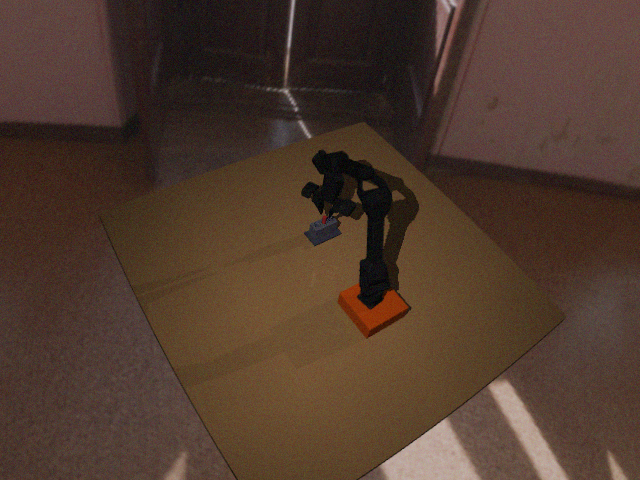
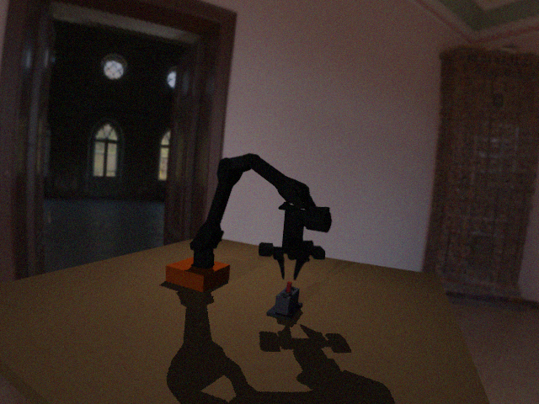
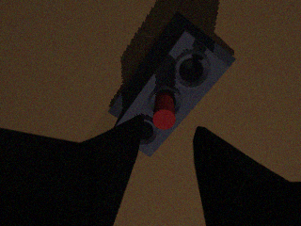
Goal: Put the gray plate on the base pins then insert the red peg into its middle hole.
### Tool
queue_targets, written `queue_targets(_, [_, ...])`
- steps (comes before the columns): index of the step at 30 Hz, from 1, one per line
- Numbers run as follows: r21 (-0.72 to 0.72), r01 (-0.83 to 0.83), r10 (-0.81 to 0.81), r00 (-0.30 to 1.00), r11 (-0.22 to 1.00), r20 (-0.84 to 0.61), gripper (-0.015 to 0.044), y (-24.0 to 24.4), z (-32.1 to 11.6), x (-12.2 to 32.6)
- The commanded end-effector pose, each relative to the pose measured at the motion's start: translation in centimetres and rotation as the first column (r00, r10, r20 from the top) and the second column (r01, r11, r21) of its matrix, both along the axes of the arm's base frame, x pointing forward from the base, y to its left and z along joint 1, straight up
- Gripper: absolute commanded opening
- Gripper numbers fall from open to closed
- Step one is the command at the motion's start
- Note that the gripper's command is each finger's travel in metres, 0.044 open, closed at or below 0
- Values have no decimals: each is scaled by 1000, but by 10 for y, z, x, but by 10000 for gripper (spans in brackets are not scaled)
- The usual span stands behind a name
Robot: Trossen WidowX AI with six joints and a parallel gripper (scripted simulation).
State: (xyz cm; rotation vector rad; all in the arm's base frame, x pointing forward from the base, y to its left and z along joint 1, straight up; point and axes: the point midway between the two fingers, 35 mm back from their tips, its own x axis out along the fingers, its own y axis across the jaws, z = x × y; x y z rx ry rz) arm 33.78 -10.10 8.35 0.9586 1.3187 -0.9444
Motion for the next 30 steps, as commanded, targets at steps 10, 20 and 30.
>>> queue_targets(10, [2,1,-1,1000,1000,0,150,0,3,0])
queue_targets(20, [3,2,-2,1000,1000,-1,150,-1,9,-3])
queue_targets(30, [3,2,-2,1000,1000,-1,150,-1,15,-5])
